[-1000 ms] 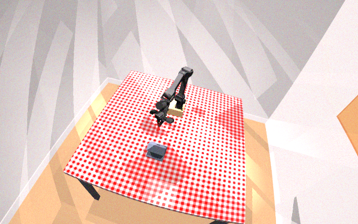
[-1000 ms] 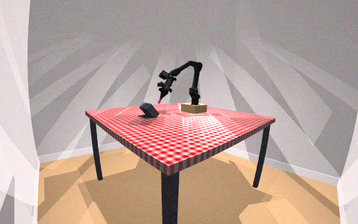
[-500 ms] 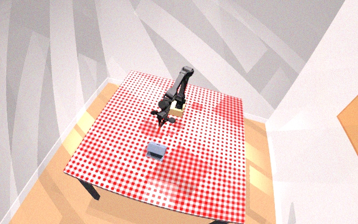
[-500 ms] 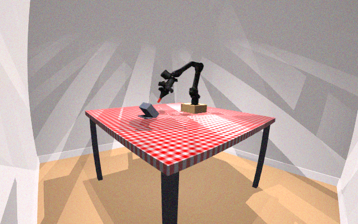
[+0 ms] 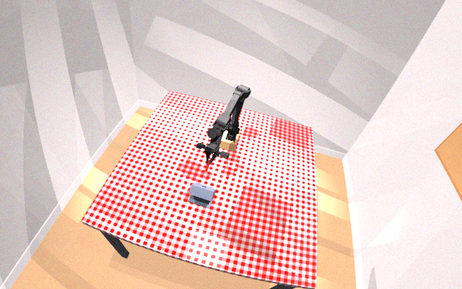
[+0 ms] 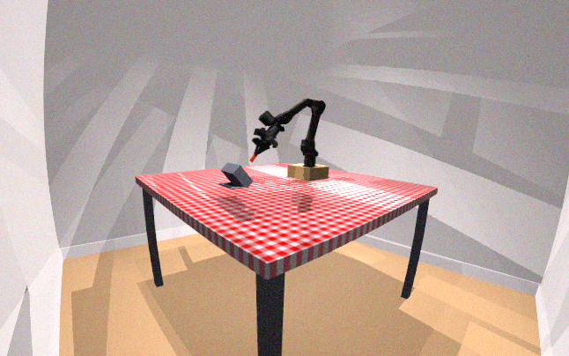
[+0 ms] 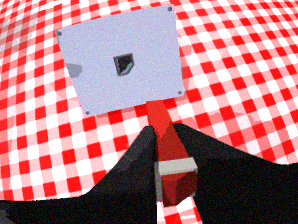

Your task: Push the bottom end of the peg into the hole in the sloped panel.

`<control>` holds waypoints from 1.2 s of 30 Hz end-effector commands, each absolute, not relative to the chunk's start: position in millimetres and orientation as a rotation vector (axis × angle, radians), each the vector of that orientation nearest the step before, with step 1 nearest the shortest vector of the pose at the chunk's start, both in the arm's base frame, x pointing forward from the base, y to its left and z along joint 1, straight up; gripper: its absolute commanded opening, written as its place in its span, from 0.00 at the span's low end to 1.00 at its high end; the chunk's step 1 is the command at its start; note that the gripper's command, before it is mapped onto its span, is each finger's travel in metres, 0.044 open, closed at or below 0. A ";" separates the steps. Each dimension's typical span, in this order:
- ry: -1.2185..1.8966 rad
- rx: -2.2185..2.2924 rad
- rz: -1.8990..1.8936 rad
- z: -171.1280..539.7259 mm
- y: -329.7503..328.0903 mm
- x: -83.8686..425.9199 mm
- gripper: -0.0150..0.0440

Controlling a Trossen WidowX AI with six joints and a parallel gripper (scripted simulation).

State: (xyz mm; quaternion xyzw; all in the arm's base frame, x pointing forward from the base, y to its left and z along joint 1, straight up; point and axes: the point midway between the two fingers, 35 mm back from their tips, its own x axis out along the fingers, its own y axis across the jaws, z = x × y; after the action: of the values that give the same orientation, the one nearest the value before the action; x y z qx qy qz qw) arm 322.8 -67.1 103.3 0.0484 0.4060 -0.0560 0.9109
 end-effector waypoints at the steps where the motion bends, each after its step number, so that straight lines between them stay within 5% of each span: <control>1: 0.827 0.086 -0.101 100.9 -64.3 322.5 0.25; 36: 0.741 0.026 -0.052 81.5 -56.0 360.1 0.25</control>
State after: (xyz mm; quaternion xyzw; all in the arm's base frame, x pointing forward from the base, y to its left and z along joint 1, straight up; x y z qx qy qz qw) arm 358.0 -57.7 86.0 0.0169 0.3638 -0.0294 0.9309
